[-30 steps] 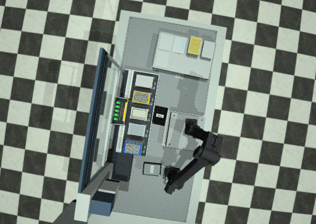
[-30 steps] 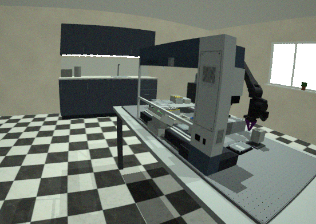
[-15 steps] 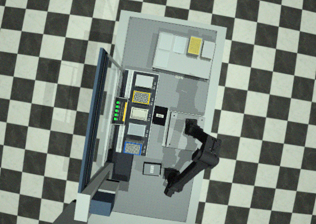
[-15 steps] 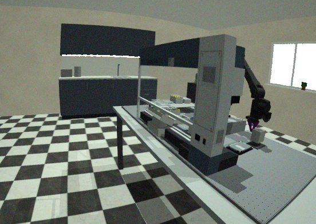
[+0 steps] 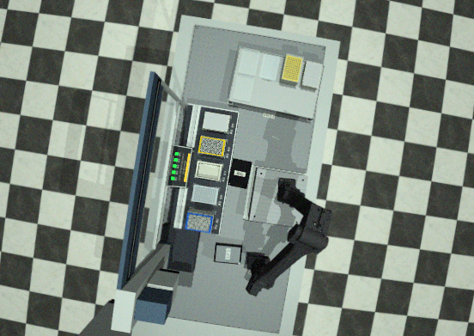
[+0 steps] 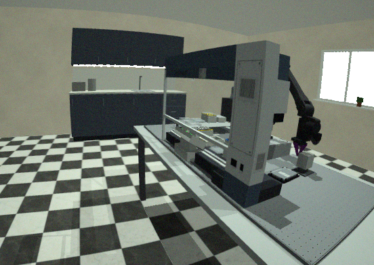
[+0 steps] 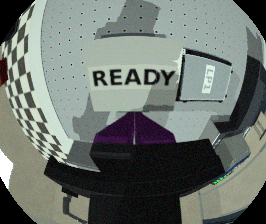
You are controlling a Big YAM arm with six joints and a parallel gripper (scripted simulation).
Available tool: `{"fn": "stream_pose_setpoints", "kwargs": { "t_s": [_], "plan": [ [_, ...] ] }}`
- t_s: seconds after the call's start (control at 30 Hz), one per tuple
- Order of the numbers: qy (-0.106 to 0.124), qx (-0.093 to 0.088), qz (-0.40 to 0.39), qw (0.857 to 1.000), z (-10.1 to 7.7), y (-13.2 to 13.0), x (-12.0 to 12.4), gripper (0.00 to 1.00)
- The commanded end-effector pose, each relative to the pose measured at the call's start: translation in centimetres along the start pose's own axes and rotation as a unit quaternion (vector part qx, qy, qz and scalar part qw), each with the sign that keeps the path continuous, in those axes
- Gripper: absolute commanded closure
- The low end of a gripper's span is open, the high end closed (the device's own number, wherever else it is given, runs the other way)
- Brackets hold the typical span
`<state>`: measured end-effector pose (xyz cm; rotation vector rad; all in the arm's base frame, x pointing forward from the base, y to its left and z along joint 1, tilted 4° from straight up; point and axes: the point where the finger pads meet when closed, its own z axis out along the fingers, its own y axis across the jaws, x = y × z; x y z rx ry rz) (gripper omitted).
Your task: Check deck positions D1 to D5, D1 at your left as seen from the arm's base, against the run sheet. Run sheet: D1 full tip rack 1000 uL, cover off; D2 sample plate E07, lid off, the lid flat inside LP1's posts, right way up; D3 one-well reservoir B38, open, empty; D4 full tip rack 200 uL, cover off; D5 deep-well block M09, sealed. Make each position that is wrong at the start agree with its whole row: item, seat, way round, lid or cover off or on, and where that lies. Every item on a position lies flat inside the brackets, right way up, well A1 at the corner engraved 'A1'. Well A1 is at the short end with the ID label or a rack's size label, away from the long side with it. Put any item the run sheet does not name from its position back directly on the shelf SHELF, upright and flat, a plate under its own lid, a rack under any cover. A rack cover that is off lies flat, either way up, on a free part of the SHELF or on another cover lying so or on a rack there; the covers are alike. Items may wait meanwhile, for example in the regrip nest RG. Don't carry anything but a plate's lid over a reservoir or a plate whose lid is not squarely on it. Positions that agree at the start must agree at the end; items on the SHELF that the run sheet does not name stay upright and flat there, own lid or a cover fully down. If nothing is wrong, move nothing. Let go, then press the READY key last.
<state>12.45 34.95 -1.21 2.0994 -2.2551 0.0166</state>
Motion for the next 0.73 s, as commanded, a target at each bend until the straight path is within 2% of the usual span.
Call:
{"fn": "stream_pose_setpoints", "kwargs": {
  "t_s": [0.0, 0.7],
  "plan": [
    [-0.019, 0.004, -0.002, 1.0, -1.28, -0.17, -2.56, 1.0],
    [-0.025, 0.005, -0.003, 1.0, -1.29, -0.15, -3.51, 1.0]
  ]
}}
